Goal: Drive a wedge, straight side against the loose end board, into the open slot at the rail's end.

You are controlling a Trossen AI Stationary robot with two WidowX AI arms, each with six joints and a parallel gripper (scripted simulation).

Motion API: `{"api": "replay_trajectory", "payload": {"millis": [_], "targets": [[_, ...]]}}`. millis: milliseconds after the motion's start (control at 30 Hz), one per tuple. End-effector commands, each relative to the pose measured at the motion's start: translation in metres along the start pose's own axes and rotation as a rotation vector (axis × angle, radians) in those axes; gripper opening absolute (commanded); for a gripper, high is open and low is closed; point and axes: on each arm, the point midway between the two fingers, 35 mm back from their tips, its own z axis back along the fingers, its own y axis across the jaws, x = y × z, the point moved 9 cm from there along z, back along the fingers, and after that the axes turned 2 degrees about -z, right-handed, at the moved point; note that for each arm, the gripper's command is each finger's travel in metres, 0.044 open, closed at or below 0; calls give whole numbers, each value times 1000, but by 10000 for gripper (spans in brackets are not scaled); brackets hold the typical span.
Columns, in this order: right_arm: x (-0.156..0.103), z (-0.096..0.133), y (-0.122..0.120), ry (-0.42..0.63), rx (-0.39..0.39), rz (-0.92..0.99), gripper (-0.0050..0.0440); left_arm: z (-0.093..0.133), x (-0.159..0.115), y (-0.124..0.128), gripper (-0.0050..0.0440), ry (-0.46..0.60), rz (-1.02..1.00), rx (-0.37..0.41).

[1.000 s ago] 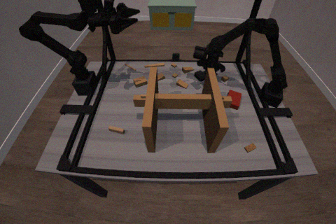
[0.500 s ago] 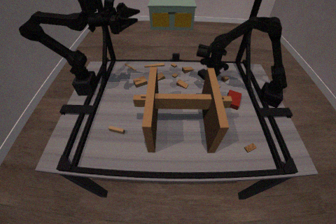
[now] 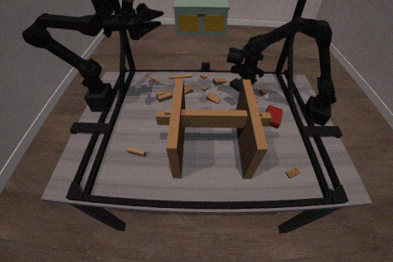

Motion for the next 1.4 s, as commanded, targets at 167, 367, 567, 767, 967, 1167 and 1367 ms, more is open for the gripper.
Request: {"api": "replay_trajectory", "payload": {"millis": [167,367,567,767,967,1167,1367], "targets": [[0,0,-1,-1,-4,2,440,-2,-7,-31,264,-15,339,5],[0,0,-1,-1,-4,2,440,-4,-10,-40,408,-16,454,4],[0,0,-1,-1,-4,2,440,-4,-10,-40,440,-16,454,4],[0,0,-1,-1,-4,2,440,-4,-10,-40,440,-16,454,4],[0,0,-1,-1,-4,2,440,-4,-10,-40,440,-16,454,4],[0,0,-1,-1,-4,2,440,-4,-10,-40,440,-16,454,4],[0,0,-1,-1,-4,2,440,-4,-10,-40,440,-16,454,4]]}}
